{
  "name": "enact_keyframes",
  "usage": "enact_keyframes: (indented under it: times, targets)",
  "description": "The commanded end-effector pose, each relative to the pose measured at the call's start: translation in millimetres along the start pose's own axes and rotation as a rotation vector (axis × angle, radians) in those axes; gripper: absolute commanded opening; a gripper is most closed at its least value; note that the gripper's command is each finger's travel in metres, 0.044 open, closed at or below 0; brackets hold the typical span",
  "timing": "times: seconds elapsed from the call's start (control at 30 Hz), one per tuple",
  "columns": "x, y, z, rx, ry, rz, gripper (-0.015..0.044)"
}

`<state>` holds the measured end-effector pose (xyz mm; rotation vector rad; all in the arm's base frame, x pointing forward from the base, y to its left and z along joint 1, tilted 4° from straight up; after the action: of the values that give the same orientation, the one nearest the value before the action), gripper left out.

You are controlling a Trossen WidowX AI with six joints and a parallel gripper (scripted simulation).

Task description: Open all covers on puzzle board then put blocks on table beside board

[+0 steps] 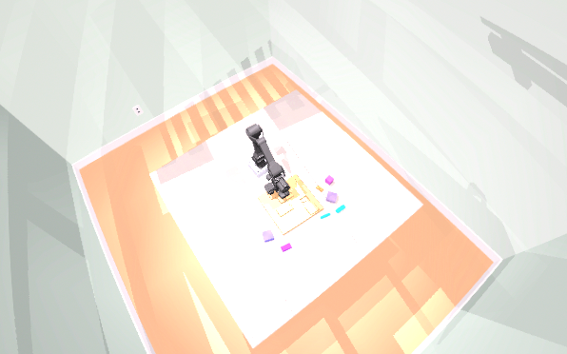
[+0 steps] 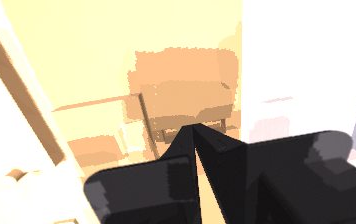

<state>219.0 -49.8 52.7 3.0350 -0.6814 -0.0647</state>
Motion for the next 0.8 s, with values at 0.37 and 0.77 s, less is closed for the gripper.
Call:
enact_keyframes:
  times: [0.37, 0.77]
  targets:
    - [4.8, 14.9, -0.2, -0.005, 0.005, -0.002, 0.0000]
    - [7.1, 26.6, -0.2, -0.006, 0.005, -0.002, 0.0000]
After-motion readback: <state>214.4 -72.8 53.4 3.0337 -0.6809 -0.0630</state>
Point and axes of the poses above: the point midway between the two fingers, 35 mm back from their tips, its own z axis out along the fingers, its own x axis across the jaws, y = z × x, the point moved 6 cm from there along -z, back along the fingers, and after that the axes turned 14 degrees about z, right-handed, at the moved point
